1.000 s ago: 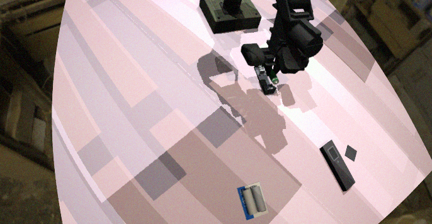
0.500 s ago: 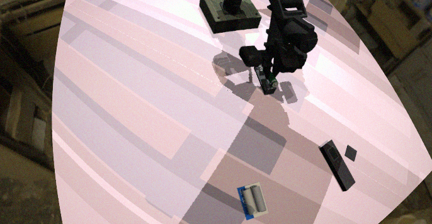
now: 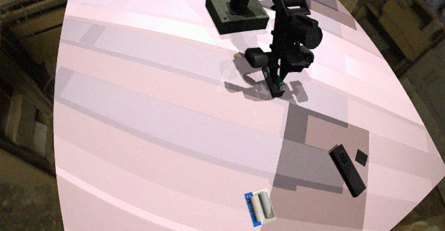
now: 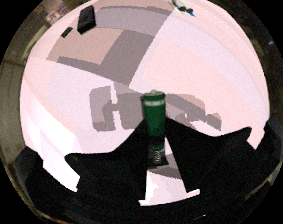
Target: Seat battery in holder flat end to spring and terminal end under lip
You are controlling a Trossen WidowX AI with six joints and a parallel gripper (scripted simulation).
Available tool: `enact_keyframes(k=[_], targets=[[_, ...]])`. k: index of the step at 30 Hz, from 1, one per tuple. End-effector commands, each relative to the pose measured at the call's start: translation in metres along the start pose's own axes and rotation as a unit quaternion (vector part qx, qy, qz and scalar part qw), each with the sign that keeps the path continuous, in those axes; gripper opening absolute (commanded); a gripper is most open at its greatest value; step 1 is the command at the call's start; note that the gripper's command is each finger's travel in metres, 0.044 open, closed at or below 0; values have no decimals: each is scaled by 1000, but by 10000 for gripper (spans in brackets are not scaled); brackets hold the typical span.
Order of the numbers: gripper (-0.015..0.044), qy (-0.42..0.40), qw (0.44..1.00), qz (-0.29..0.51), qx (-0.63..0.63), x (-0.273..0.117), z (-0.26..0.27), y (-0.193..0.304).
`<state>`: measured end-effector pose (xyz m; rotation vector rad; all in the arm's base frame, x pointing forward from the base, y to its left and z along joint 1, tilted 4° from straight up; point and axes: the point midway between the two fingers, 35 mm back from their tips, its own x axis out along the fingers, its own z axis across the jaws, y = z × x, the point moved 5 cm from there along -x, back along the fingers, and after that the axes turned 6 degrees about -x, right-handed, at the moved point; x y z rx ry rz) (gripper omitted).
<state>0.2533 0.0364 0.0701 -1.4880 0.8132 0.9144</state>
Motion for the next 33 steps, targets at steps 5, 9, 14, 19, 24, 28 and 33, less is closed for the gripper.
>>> enact_keyframes(k=[5,9,14,19,24,28,33], targets=[[61,5,1000,-24,3,2,0,7],[61,6,999,-36,3,3,0,10],[61,7,999,-51,3,4,1,14],[61,9,998,-66,3,5,1,17],[61,9,998,-68,3,5,1,19],[61,8,998,-68,3,4,2,23],[61,8,998,-68,3,4,2,27]])
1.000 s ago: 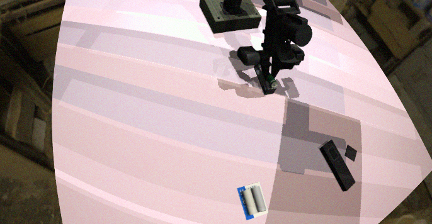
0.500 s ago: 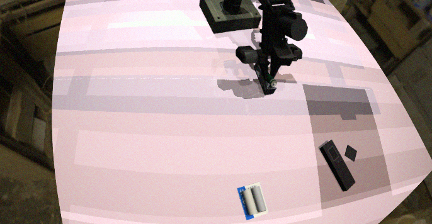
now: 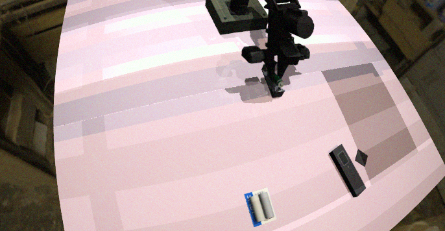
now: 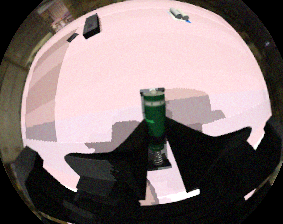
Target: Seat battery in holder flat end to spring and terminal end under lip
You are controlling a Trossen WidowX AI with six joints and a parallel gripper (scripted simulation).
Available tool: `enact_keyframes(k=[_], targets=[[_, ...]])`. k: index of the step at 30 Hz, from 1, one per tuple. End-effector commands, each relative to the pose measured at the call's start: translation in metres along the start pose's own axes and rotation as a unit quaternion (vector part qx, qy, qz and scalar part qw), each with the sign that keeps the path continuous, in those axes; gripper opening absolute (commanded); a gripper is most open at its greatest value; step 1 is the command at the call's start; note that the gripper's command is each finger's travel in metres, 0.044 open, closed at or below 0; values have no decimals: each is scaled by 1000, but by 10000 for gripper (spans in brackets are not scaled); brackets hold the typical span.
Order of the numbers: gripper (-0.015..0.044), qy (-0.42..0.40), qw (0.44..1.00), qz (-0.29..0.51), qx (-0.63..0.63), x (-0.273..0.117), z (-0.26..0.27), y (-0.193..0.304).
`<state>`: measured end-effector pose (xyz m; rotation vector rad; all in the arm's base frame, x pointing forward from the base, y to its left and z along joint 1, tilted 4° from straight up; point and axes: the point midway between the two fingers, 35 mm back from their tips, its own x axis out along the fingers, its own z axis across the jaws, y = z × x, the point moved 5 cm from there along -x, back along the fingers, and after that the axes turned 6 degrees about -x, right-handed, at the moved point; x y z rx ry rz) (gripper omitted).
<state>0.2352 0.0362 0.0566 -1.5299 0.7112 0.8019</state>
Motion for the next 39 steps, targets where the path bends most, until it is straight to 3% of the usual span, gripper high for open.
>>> enact_keyframes(k=[1,39], targets=[[61,2,1000,1,2,-1,0,6],[61,-1,1000,12,2,-7,1,17]])
